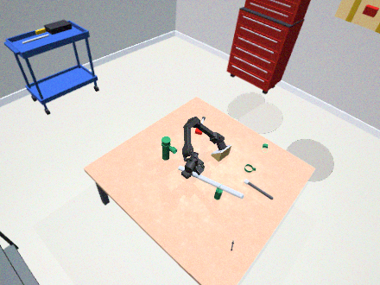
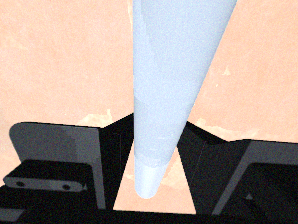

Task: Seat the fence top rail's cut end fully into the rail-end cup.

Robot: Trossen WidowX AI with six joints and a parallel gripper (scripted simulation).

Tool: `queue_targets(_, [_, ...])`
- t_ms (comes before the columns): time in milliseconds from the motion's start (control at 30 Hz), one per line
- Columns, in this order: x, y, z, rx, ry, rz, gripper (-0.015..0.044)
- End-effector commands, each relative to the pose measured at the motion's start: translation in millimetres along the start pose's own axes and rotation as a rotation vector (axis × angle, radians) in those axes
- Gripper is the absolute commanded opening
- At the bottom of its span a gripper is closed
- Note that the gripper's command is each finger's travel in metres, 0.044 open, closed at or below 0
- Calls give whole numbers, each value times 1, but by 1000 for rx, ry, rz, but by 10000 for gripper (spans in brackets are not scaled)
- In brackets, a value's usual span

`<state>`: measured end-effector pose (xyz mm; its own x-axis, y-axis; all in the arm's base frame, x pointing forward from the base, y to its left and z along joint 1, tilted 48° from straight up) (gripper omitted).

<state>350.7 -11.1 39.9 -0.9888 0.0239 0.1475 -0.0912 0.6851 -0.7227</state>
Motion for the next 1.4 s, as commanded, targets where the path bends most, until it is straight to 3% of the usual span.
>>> queue_targets(0, [-1, 0, -1, 3, -6, 6, 65])
queue_targets(100, [0, 0, -5, 2, -6, 5, 0])
queue_targets(733, [16, -1, -87, 367, -127, 35, 0])
queue_targets(1367, [17, 1, -84, 351, -115, 35, 0])
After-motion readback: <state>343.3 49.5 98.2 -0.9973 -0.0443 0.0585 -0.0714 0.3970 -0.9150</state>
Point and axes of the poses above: the point midway between the two fingers, 35 mm back from their tips, its own z axis out along the fingers, its own x axis across the jaws, y = z × x, the point moved 7 cm from there along -z, back along the fingers, and after that the axes turned 7 degrees about -z, right-handed, at the moved point
